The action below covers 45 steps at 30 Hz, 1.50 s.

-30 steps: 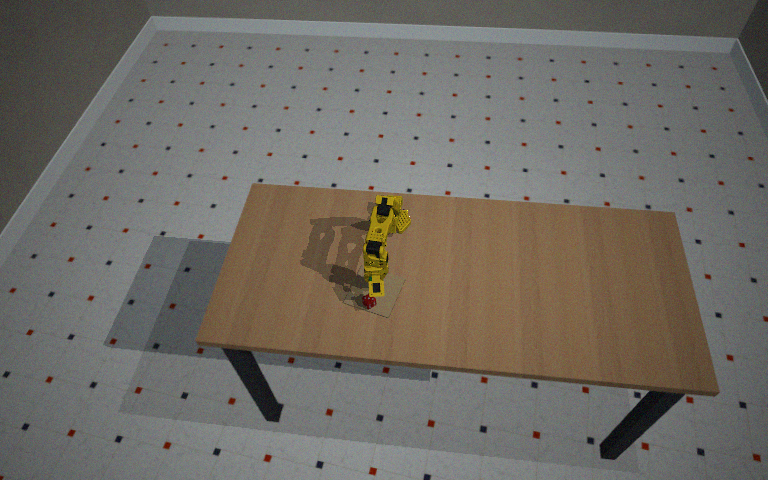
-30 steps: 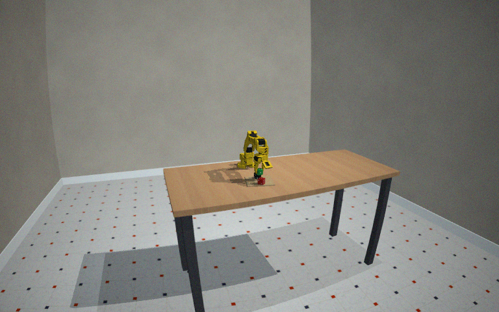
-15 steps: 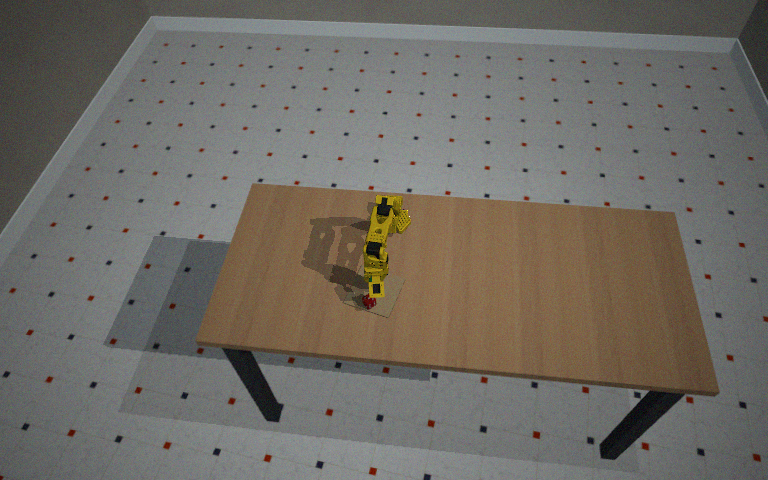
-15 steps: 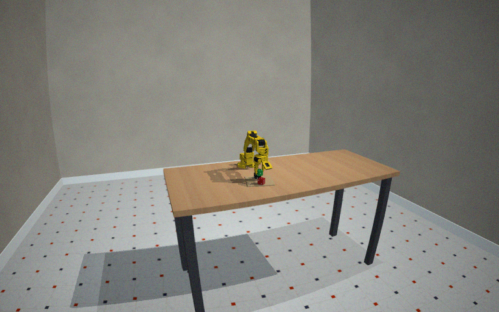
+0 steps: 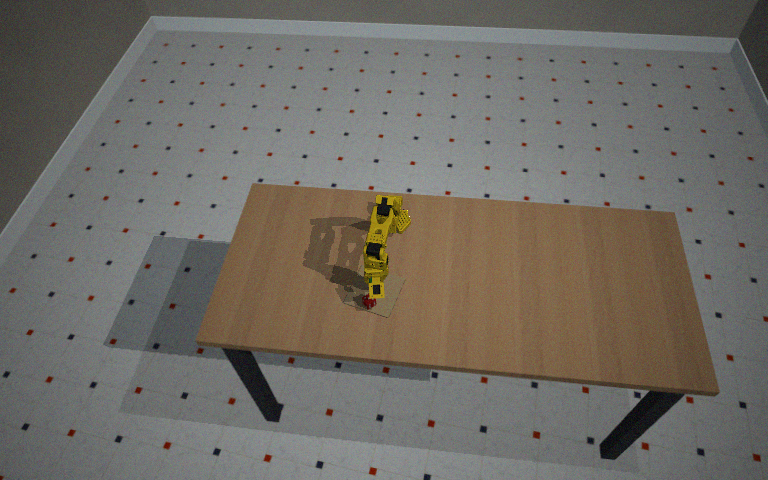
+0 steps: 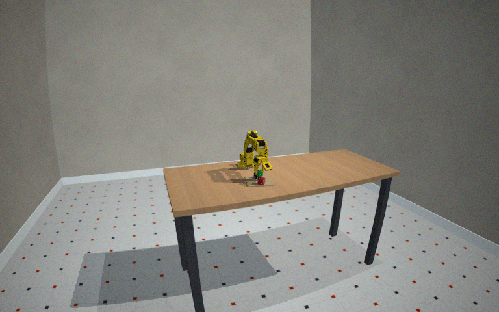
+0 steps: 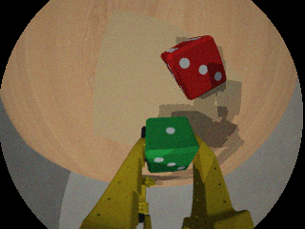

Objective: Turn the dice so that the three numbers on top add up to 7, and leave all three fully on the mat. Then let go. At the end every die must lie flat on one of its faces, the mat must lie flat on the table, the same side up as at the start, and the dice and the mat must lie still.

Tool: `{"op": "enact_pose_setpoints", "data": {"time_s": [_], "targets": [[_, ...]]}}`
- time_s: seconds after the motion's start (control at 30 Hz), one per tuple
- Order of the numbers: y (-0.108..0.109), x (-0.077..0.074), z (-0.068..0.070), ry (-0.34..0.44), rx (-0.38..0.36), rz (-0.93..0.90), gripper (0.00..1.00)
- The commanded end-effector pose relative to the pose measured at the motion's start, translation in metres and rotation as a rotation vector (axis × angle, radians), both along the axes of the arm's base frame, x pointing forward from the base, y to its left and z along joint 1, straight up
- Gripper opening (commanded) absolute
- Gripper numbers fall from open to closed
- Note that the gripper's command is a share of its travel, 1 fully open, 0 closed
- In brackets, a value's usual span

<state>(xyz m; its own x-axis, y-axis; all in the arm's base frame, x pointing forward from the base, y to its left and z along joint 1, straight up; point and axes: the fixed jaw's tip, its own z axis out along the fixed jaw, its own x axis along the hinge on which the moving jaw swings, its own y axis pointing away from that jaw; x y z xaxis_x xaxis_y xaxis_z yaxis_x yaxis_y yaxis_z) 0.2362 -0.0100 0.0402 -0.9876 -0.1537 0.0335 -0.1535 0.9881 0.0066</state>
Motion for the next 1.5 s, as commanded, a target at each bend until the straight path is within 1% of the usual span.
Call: {"op": "enact_pose_setpoints", "data": {"time_s": [0.0, 0.2, 0.47, 0.73, 1.03, 1.3, 1.47], "targets": [[-0.003, 0.006, 0.011, -0.072, -0.005, -0.023, 0.0], [-0.003, 0.007, 0.008, -0.072, -0.005, -0.023, 0.0], [-0.003, 0.007, 0.007, -0.072, -0.005, -0.023, 0.0], [-0.003, 0.007, 0.002, -0.072, -0.005, -0.023, 0.0], [-0.003, 0.007, 0.001, -0.072, -0.005, -0.023, 0.0], [-0.003, 0.007, -0.004, -0.072, -0.005, -0.023, 0.0], [-0.003, 0.007, -0.005, -0.072, -0.005, -0.023, 0.0]]}}
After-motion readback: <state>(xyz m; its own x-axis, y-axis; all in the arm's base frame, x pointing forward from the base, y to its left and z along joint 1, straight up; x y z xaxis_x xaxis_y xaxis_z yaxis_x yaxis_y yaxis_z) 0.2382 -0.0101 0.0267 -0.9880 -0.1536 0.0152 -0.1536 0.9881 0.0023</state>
